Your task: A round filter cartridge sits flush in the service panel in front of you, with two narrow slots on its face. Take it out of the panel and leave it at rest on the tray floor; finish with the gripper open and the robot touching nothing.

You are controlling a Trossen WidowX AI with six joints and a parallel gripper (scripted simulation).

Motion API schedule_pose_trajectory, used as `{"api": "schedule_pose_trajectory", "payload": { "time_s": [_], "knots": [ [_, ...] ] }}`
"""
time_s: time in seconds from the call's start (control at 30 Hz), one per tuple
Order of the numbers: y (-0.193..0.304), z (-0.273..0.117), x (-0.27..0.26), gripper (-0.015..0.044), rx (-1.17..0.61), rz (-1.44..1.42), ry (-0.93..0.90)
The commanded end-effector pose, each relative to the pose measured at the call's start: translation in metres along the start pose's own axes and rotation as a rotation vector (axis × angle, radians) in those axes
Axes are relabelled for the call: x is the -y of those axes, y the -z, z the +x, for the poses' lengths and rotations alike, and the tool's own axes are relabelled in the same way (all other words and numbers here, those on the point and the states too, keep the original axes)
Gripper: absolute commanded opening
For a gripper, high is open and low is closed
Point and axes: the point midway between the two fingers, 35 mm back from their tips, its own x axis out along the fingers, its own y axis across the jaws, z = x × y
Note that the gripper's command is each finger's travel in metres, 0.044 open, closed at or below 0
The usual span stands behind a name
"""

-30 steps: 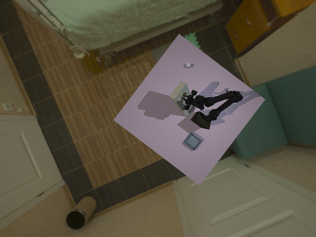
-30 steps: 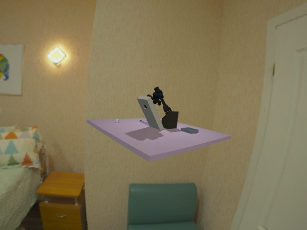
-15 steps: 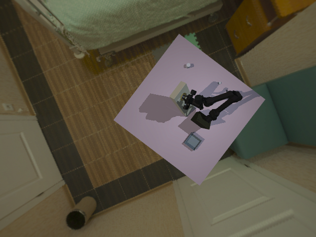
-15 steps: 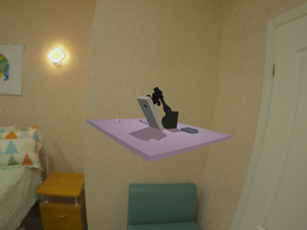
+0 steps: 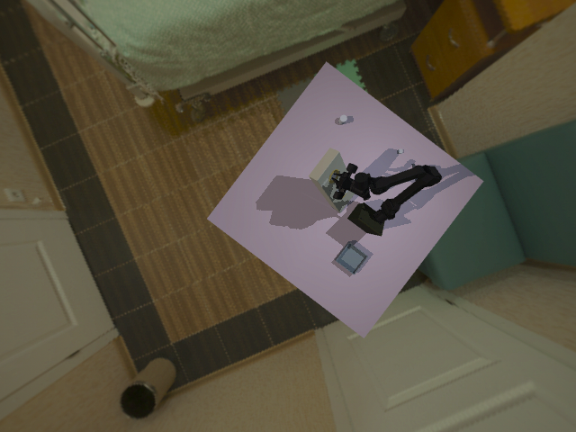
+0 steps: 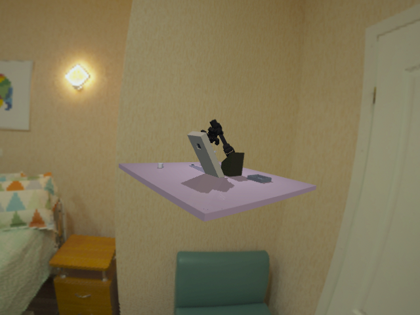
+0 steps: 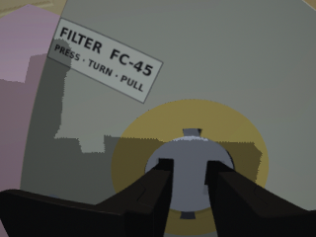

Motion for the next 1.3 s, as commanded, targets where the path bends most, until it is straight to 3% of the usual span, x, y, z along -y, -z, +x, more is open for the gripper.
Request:
{"api": "schedule_pose_trajectory", "payload": {
  "time_s": [0.0,0.17,0.5,0.63,1.27],
  "knots": [
    [0.0013,0.0047,-0.0002,0.0091,-0.002,0.000,-0.006],
    [0.0013,0.0052,-0.0002,0.0091,-0.002,0.000,-0.006],
    [-0.0001,0.0004,-0.0001,0.0005,0.000,-0.002,0.001],
    [0.0001,0.0012,-0.0001,0.0000,0.000,0.015,0.000],
    [0.0013,0.0056,-0.0002,0.0000,-0.004,0.646,-0.005]
  ]
}}
